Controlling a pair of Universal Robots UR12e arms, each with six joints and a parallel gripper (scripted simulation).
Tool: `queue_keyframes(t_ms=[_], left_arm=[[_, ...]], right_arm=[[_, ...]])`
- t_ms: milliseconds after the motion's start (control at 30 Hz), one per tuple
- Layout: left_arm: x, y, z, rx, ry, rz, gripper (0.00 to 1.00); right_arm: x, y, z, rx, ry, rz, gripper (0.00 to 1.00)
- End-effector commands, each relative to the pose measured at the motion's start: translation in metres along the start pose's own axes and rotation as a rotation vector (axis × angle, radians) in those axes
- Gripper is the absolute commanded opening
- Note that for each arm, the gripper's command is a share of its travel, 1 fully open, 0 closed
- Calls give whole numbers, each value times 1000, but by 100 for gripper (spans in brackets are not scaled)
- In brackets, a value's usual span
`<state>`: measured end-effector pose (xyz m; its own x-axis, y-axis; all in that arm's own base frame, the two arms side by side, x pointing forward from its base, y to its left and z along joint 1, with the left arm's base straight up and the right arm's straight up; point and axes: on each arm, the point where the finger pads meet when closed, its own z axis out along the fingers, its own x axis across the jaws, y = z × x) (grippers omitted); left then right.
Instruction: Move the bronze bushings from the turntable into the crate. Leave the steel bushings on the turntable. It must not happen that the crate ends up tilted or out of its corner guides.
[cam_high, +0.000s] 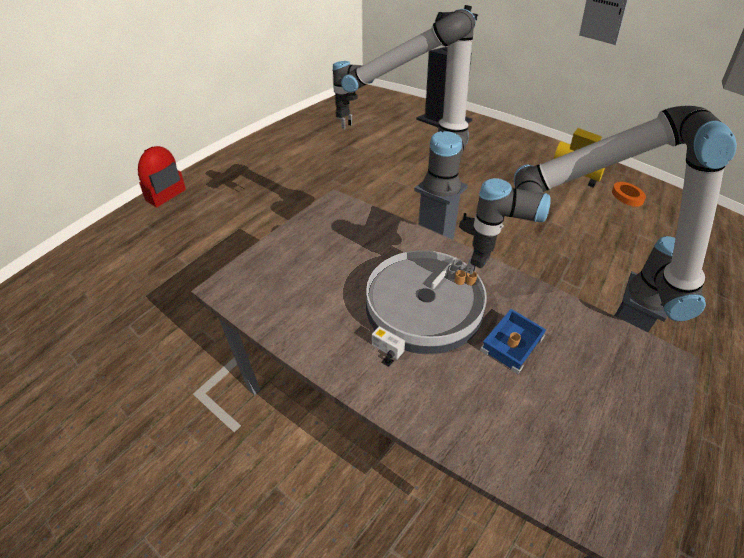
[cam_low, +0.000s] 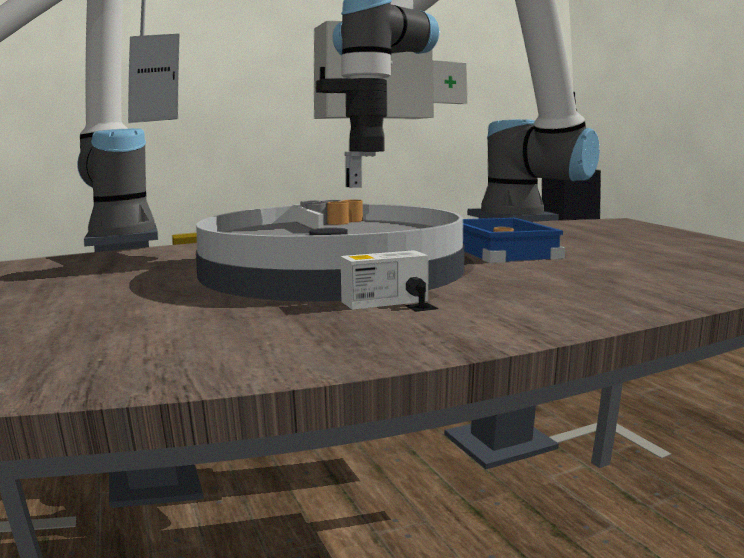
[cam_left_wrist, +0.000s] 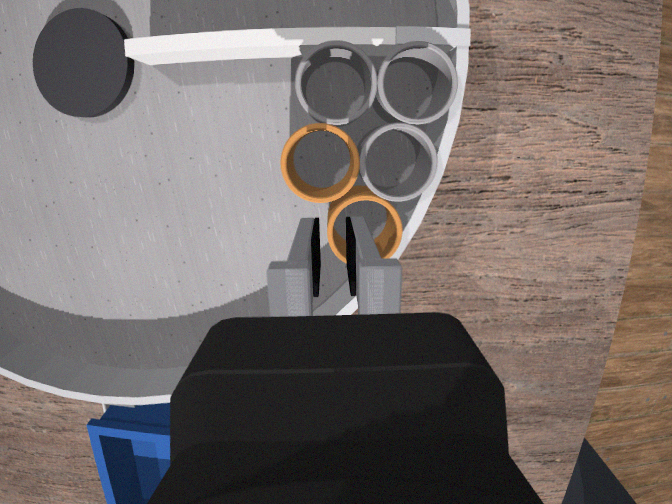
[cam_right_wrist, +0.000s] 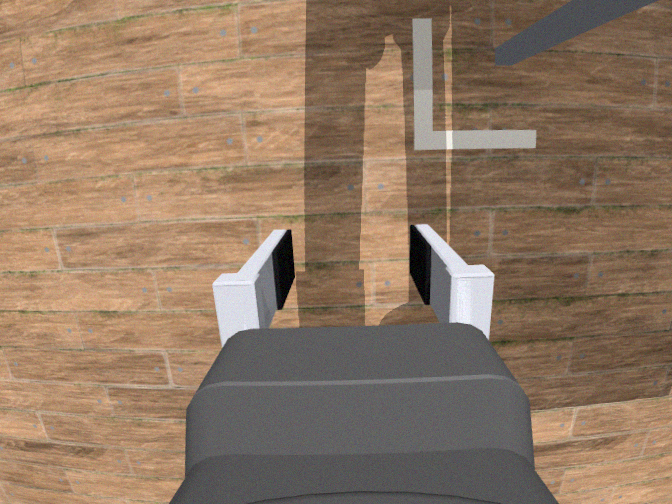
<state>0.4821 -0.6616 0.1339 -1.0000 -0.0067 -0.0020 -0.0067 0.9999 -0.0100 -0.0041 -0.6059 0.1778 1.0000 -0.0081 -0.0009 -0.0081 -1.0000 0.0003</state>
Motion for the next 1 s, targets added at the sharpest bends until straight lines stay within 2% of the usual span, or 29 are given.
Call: queue_keyframes(t_ms=[0, 167, 300, 967], left_arm=[[2, 3, 21, -9, 3, 0, 36], [2, 3, 23, -9, 3, 0, 36], [0, 0, 16, -1, -1, 0, 36], [0, 0, 18, -3, 0, 0, 36]], right_arm=[[-1, -2, 1, 0, 1, 0, 100], [-1, -2, 1, 0, 1, 0, 100], [-1, -2, 1, 0, 1, 0, 100], [-1, -2, 1, 0, 1, 0, 100]])
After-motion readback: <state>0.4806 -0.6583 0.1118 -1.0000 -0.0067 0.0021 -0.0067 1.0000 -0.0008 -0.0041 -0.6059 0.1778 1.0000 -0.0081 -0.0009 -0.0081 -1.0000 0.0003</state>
